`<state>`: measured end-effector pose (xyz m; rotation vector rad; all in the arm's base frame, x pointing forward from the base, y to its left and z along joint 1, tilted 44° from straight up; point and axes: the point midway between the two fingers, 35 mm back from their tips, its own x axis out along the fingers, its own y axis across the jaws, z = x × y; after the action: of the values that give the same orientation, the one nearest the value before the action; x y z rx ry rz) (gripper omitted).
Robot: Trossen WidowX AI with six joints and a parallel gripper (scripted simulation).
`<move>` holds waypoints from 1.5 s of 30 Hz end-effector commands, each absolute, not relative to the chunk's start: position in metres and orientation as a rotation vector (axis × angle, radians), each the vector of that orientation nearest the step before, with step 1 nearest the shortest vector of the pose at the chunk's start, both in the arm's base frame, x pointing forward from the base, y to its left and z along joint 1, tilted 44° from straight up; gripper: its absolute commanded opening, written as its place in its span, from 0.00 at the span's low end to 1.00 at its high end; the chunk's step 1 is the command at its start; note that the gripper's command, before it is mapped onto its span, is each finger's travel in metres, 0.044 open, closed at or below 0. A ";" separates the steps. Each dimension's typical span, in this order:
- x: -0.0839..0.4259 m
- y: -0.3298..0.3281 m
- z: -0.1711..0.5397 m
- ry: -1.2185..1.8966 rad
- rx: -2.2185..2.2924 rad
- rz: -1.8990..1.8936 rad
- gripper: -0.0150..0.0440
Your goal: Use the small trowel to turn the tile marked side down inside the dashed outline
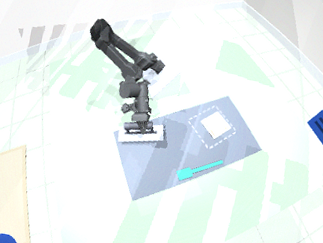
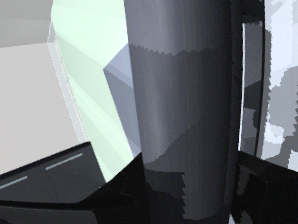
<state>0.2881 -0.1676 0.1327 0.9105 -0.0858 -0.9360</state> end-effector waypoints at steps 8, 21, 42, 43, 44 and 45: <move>0.269 -0.175 0.140 -0.132 0.888 -0.926 0.25; 0.270 -0.190 0.124 -0.131 0.888 -0.927 0.25; 0.268 -0.199 0.114 -0.131 0.887 -0.927 0.74; 0.268 -0.199 0.114 -0.131 0.887 -0.927 0.76; 0.268 -0.199 0.114 -0.131 0.887 -0.927 0.76; 0.268 -0.199 0.114 -0.131 0.887 -0.927 0.76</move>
<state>0.2675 -0.1990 0.1138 0.8892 -0.1321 -0.9309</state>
